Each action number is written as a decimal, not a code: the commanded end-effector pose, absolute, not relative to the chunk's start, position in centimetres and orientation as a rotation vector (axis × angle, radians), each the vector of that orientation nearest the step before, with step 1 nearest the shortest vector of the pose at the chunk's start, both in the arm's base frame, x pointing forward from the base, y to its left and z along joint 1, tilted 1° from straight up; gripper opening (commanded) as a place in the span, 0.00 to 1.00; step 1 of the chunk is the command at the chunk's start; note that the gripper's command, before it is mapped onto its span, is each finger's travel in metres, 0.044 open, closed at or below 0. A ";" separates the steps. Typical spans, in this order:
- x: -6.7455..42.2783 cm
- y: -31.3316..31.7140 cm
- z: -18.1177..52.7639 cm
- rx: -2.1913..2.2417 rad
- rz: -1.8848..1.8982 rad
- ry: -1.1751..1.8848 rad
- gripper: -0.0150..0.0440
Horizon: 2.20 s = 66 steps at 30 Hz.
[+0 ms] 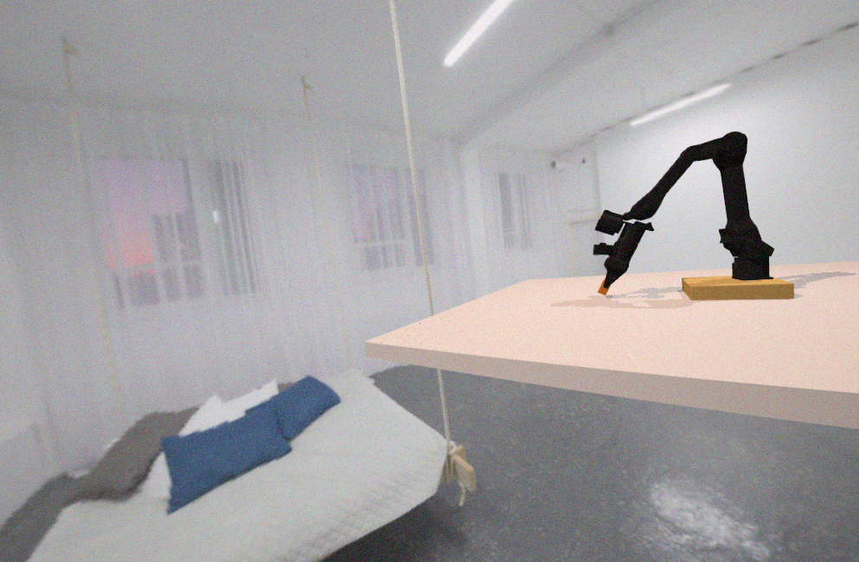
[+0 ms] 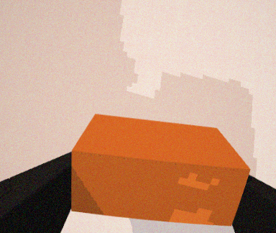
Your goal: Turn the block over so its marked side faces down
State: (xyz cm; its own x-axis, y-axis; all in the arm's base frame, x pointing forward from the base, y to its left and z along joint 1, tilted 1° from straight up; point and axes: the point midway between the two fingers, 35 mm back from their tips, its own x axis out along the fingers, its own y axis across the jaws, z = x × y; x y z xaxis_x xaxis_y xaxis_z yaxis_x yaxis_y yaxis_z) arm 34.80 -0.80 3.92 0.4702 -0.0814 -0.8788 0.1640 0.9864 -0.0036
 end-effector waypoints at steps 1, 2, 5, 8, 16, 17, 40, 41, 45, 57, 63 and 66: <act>34.6 -0.8 4.2 0.087 -0.158 0.994 0.25; 34.5 -0.8 4.2 0.087 -0.159 0.979 0.25; 34.4 -0.8 4.3 0.086 -0.160 0.956 0.25; 34.4 -0.8 4.3 0.086 -0.160 0.956 0.25; 35.4 -0.7 2.9 0.076 -0.160 0.884 0.25; 35.6 -0.7 2.6 0.074 -0.160 0.871 0.25; 36.3 -0.5 -0.3 0.035 -0.158 0.564 0.25; 36.3 -0.6 -0.3 0.035 -0.159 0.552 0.25; 35.8 -0.6 -0.4 0.034 -0.162 0.502 0.25; 34.1 -0.8 0.2 0.035 -0.173 0.373 0.25; 34.1 -0.8 0.5 0.033 -0.173 0.354 0.25; 34.1 -0.8 0.5 0.033 -0.173 0.354 0.25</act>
State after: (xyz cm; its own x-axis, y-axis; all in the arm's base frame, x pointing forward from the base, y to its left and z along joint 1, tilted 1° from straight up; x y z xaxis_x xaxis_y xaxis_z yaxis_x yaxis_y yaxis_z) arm 34.13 -0.72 0.43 0.9213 -0.1594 -0.3546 0.1738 0.9847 0.0089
